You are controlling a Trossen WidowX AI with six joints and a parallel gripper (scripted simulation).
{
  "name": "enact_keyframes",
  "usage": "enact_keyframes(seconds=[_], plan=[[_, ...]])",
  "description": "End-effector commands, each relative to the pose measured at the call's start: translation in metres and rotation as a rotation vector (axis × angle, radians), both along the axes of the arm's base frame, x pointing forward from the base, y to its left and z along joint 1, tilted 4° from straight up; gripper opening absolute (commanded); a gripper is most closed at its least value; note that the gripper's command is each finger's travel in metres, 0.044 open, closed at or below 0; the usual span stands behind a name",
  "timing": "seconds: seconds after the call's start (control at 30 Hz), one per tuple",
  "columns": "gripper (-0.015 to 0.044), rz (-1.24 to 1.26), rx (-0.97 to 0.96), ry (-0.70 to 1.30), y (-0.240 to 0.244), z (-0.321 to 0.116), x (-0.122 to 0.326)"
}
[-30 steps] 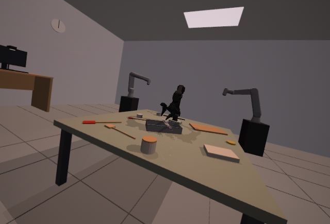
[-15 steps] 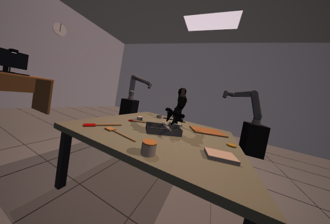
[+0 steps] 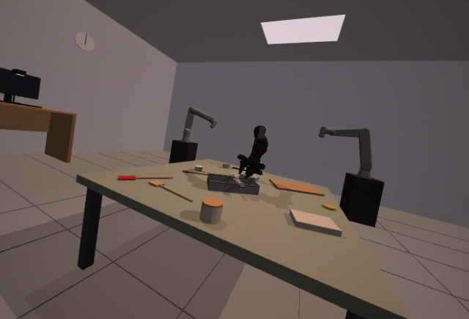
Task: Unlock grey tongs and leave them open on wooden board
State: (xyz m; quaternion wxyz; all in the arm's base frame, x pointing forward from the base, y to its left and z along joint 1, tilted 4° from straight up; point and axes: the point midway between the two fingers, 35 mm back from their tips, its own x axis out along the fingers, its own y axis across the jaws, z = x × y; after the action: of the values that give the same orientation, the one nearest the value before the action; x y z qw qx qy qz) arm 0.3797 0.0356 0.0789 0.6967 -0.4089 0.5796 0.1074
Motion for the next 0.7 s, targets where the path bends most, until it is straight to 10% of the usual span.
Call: enact_keyframes(seconds=[0.0,0.67], plan=[[0.026,-0.004,-0.002,-0.006,-0.002,-0.003,0.003],[0.026,-0.004,-0.003,-0.007,-0.012,-0.032,0.015]])
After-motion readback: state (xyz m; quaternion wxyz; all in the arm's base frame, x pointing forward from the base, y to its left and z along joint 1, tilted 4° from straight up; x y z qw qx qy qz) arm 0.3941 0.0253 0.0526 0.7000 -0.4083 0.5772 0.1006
